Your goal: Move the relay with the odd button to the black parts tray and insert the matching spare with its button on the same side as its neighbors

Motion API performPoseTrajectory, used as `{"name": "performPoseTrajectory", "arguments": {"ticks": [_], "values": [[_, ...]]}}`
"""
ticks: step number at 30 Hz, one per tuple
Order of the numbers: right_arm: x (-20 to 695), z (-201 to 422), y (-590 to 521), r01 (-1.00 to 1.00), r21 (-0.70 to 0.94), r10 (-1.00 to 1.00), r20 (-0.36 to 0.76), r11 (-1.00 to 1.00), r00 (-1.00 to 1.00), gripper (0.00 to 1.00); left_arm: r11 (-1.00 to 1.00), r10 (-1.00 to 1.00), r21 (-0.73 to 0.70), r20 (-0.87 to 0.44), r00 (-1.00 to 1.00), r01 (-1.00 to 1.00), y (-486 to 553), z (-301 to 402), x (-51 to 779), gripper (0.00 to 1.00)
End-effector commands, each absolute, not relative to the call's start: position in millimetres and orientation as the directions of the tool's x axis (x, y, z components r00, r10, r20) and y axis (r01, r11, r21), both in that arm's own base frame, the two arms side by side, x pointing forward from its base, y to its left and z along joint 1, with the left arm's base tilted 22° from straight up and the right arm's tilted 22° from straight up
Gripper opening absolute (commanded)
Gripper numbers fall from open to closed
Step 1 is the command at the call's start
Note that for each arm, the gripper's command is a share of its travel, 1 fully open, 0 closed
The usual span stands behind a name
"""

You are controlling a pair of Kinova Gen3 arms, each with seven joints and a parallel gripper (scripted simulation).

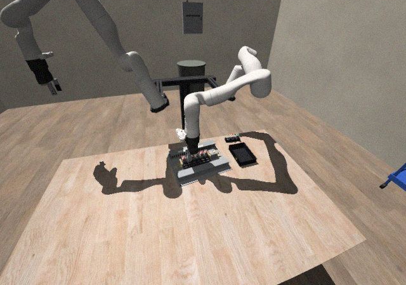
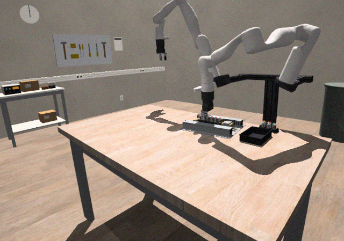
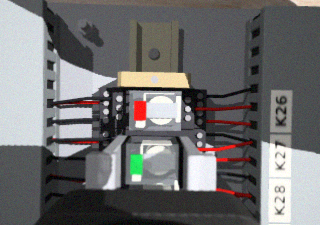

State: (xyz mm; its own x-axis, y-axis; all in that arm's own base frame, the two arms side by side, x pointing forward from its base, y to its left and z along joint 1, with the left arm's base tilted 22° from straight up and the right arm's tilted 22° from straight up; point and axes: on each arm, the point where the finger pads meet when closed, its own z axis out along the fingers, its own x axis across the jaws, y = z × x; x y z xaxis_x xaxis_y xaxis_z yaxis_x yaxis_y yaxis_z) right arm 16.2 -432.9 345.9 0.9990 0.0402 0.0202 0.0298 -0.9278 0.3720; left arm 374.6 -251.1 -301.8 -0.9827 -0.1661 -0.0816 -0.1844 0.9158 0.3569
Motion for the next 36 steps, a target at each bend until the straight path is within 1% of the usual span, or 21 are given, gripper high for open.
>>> {"name": "performPoseTrajectory", "arguments": {"ticks": [1,36], "values": [[16.2,346.5,-433.0,0.03,0.373,0.04,0.021,-0.927,0.999,1.0,0.916,-0.167,0.355,-0.08,-0.983,-0.184,-252.2,-300.9,375.4,0.0],[16.2,346.5,-433.0,0.03,0.373,0.04,0.021,-0.927,0.999,1.0,0.916,-0.154,0.355,-0.112,-0.982,-0.184,-252.4,-300.8,374.4,0.0]]}}
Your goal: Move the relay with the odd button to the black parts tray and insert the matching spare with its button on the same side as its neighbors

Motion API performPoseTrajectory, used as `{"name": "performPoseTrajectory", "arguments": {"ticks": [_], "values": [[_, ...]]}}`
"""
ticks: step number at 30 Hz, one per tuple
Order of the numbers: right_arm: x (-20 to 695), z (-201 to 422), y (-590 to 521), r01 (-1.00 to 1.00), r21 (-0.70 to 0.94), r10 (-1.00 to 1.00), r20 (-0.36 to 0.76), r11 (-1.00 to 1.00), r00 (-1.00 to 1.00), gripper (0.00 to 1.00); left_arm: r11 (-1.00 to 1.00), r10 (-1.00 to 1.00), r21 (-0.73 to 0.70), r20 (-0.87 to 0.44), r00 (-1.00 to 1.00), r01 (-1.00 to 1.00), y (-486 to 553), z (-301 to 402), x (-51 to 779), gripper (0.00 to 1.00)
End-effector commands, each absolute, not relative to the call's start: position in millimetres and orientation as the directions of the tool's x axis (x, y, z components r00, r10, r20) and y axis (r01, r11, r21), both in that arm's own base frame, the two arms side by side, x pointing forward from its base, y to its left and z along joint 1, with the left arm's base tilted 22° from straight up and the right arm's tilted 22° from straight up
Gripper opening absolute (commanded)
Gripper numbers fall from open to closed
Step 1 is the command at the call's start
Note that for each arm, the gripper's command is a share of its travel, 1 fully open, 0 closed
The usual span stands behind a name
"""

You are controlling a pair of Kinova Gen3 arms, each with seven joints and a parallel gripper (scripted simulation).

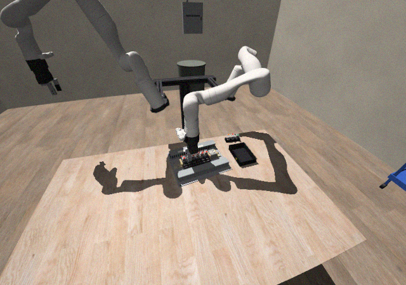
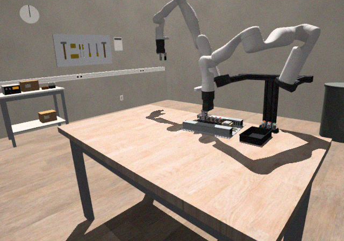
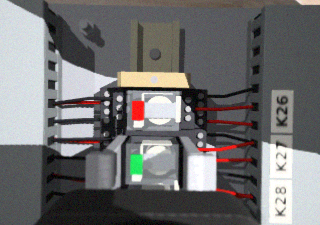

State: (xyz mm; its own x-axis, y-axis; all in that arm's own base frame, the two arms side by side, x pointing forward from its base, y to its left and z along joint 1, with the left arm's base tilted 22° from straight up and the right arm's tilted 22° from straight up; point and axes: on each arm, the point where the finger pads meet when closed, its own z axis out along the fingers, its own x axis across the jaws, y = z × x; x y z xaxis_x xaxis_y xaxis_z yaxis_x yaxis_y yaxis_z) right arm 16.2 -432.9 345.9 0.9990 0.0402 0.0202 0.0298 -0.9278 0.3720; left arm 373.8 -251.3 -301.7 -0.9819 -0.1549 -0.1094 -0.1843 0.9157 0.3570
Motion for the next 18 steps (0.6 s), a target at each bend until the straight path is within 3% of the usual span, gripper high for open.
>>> {"name": "performPoseTrajectory", "arguments": {"ticks": [1,18], "values": [[16.2,346.5,-433.0,0.03,0.373,0.04,0.021,-0.927,0.999,1.0,0.916,-0.154,0.355,-0.113,-0.982,-0.184,-252.4,-300.8,374.4,0.0],[16.2,346.5,-433.0,0.03,0.373,0.04,0.021,-0.927,0.999,1.0,0.916,-0.147,0.355,-0.129,-0.981,-0.184,-252.5,-300.8,374.0,0.0]]}}
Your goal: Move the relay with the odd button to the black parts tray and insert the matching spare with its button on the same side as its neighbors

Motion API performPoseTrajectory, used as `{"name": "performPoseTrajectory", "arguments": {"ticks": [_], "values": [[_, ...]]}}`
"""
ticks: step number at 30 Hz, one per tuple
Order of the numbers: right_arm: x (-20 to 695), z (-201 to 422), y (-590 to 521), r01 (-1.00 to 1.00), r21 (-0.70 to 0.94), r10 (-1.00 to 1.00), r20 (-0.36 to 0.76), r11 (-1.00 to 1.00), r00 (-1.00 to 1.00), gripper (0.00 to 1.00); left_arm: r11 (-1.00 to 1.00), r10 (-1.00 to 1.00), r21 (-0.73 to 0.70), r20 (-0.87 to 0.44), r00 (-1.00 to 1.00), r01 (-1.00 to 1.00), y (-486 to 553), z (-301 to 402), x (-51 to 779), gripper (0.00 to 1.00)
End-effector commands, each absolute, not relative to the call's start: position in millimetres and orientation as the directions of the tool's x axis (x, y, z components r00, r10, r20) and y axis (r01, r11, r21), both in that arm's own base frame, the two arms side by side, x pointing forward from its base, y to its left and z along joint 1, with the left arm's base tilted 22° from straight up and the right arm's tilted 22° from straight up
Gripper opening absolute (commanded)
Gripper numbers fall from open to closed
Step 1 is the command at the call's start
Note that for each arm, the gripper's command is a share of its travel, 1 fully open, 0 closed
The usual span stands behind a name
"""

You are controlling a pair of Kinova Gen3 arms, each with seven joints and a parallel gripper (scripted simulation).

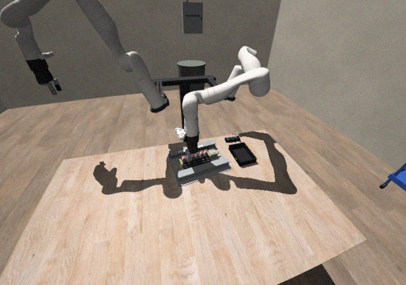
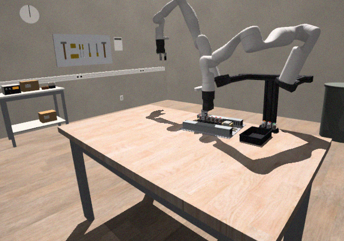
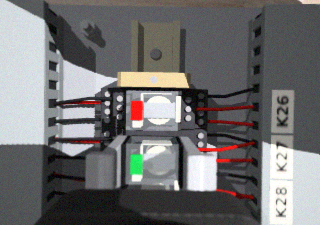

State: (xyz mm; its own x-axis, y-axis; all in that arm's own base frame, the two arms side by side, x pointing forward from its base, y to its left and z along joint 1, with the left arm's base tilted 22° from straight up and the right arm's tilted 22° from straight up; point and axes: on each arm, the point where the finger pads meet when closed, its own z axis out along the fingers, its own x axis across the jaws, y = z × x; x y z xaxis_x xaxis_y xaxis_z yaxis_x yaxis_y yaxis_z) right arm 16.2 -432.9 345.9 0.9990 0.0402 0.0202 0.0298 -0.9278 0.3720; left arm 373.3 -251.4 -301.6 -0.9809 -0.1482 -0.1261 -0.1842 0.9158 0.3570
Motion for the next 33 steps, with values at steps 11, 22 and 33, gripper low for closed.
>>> {"name": "performPoseTrajectory", "arguments": {"ticks": [11,22,33], "values": [[16.2,346.5,-433.0,0.03,0.373,0.04,0.021,-0.927,0.999,1.0,0.916,-0.142,0.355,-0.141,-0.98,-0.184,-252.5,-300.7,373.7,0.0],[16.2,346.5,-433.0,0.03,0.373,0.04,0.021,-0.927,0.999,1.0,0.916,-0.144,0.355,-0.138,-0.98,-0.184,-252.5,-300.7,373.8,0.0],[16.2,346.5,-433.0,0.03,0.373,0.04,0.021,-0.927,0.999,1.0,0.916,-0.148,0.356,-0.128,-0.981,-0.184,-252.3,-300.6,374.0,0.0]]}}
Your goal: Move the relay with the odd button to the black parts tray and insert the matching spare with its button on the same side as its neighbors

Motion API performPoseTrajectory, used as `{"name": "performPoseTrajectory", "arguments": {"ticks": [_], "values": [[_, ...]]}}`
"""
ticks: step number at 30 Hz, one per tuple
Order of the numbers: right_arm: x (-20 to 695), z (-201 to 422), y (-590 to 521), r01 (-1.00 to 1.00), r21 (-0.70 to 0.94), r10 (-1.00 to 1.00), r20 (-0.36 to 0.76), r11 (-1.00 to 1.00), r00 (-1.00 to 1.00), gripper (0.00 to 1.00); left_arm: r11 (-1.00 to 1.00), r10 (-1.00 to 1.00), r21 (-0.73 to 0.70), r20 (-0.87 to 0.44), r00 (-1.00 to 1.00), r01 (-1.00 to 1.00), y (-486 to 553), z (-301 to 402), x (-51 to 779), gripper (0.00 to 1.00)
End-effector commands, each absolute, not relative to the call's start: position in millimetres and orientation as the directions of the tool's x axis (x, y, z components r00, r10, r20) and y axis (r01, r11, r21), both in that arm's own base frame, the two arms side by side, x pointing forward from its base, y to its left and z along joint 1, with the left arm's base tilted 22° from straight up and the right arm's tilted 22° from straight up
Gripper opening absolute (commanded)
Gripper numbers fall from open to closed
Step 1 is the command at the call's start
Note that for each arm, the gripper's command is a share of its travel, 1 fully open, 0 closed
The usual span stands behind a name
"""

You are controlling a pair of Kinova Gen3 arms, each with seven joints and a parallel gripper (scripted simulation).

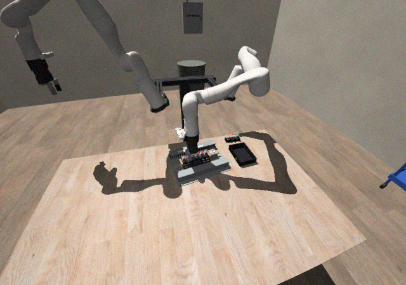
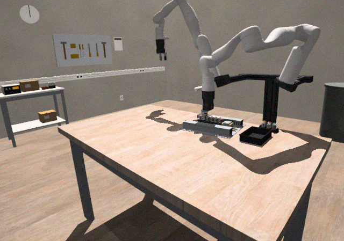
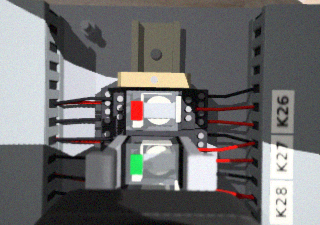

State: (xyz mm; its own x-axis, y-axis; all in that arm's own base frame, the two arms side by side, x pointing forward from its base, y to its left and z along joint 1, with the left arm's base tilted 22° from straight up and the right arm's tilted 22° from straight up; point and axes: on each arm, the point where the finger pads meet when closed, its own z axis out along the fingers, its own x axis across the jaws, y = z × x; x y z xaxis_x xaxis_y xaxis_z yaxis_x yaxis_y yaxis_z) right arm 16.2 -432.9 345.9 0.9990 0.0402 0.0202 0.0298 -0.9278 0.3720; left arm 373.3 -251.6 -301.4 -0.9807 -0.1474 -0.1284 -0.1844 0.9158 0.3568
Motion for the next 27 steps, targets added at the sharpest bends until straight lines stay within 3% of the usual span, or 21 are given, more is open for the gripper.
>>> {"name": "performPoseTrajectory", "arguments": {"ticks": [1,27], "values": [[16.2,346.5,-433.0,0.03,0.373,0.04,0.021,-0.927,0.999,1.0,0.916,-0.148,0.356,-0.127,-0.981,-0.184,-252.3,-300.6,374.0,0.0],[16.2,346.5,-433.0,0.03,0.373,0.04,0.021,-0.927,0.999,1.0,0.916,-0.158,0.356,-0.101,-0.982,-0.184,-252.2,-300.4,374.7,0.0]]}}
